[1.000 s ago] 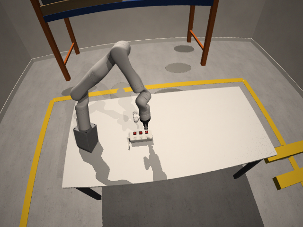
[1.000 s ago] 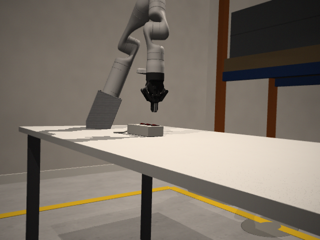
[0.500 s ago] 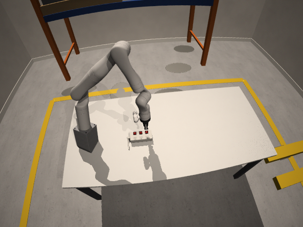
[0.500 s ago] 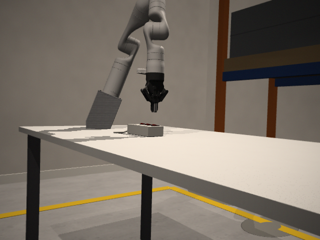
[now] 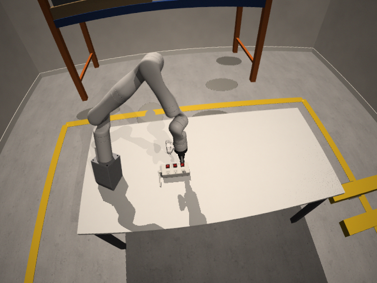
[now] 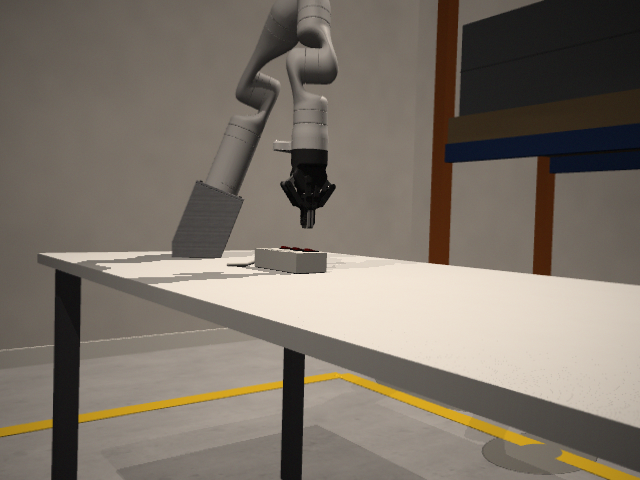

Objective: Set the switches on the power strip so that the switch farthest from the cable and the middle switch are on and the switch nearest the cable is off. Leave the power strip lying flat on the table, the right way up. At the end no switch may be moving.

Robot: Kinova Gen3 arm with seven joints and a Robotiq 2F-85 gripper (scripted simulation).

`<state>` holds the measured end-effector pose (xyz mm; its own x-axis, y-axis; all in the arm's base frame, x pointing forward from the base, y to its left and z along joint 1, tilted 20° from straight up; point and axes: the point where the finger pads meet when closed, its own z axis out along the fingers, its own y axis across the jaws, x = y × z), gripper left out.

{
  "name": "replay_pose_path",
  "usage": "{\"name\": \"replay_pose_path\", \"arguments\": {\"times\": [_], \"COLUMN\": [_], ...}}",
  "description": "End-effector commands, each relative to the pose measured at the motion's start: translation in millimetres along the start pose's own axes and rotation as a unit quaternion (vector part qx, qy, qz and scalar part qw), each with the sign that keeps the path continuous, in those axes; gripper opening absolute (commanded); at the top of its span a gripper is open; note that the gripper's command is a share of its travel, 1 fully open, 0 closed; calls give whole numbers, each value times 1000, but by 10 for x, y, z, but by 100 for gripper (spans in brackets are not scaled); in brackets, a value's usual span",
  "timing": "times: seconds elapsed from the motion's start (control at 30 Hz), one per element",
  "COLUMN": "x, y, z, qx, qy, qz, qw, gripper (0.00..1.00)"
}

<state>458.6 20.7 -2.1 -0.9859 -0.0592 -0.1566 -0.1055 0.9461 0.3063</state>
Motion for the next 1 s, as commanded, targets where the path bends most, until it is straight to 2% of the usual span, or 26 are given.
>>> {"name": "replay_pose_path", "arguments": {"times": [0.0, 0.97], "x": [-32, -32], "y": [-6, 1], "z": [29, 341], "qx": [1, 1], "qy": [-4, -3], "qz": [7, 7], "qw": [1000, 1000], "gripper": [0, 0]}}
